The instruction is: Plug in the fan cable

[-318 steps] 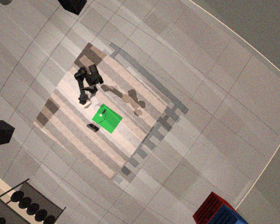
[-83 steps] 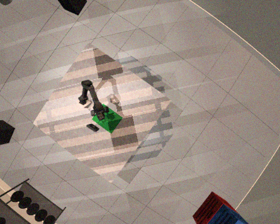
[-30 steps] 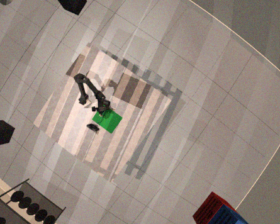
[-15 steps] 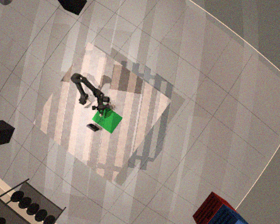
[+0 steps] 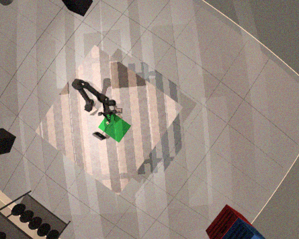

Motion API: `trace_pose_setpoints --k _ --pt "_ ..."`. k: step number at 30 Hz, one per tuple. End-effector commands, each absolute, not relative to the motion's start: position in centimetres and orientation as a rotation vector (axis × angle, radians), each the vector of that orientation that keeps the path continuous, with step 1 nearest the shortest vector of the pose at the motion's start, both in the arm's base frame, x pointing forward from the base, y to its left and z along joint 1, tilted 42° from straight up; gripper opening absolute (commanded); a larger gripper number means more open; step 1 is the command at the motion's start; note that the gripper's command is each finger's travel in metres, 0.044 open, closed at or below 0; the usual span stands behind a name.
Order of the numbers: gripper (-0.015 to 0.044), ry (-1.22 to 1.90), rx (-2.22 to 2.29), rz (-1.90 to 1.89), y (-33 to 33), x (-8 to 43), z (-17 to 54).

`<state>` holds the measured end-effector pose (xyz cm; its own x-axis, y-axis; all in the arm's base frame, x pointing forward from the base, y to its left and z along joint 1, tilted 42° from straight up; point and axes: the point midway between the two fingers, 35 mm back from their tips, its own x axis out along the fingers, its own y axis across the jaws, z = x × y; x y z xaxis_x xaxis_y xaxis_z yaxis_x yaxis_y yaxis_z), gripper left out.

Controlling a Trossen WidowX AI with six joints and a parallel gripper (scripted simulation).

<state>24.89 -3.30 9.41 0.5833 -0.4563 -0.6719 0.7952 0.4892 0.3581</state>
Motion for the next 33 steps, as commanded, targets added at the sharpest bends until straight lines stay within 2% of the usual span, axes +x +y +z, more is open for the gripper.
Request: trace_pose_setpoints --k 1,11,33 --pt "0.0 0.445 0.743 -0.805 -3.1 24.7 9.8" --pt "0.0 0.269 0.821 -0.789 -2.8 24.2 10.7" --pt "0.0 0.291 0.811 -0.791 -3.4 24.1 11.3"
